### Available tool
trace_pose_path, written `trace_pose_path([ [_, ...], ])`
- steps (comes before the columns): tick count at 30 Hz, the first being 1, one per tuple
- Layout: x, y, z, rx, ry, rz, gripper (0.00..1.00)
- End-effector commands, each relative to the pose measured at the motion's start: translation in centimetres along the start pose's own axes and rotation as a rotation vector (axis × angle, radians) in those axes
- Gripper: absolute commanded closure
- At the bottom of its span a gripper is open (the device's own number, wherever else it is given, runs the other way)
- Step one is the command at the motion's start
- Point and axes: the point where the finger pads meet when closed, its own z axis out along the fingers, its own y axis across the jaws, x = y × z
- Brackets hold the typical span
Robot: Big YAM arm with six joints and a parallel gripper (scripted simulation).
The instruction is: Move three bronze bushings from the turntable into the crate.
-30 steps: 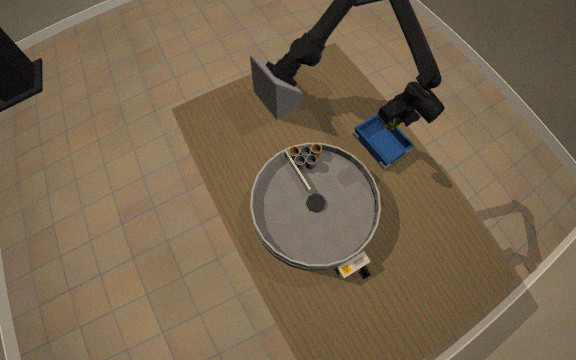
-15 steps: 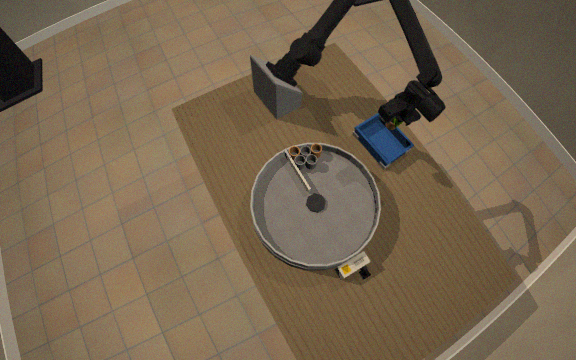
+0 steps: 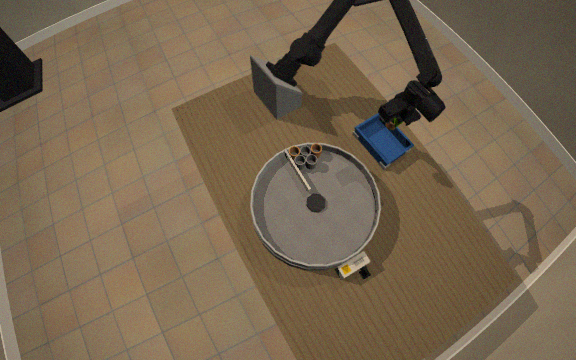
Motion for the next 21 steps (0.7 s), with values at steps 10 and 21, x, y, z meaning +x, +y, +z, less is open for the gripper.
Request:
trace_pose_path([
  [10,0.3,0.3,0.2,0.001,-0.003,0.003,1.0],
  [21,-0.1,-0.2,5.7,0.013,-0.006,0.007,1.0],
])
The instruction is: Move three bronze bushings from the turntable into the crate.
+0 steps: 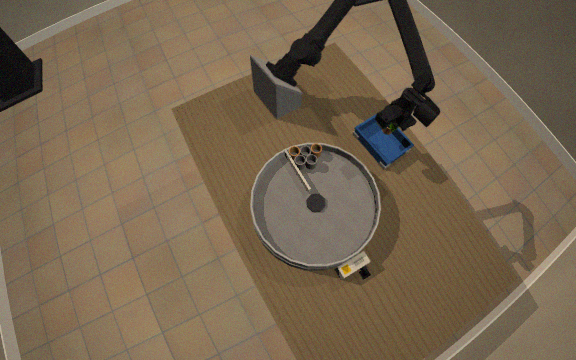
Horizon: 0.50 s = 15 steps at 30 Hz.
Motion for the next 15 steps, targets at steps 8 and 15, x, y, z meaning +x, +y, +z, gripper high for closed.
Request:
trace_pose_path([
  [8,0.3,1.8,1.5,-0.052,0.006,0.022,1.0],
  [15,0.5,1.0,2.5,-0.021,0.004,0.021,1.0],
])
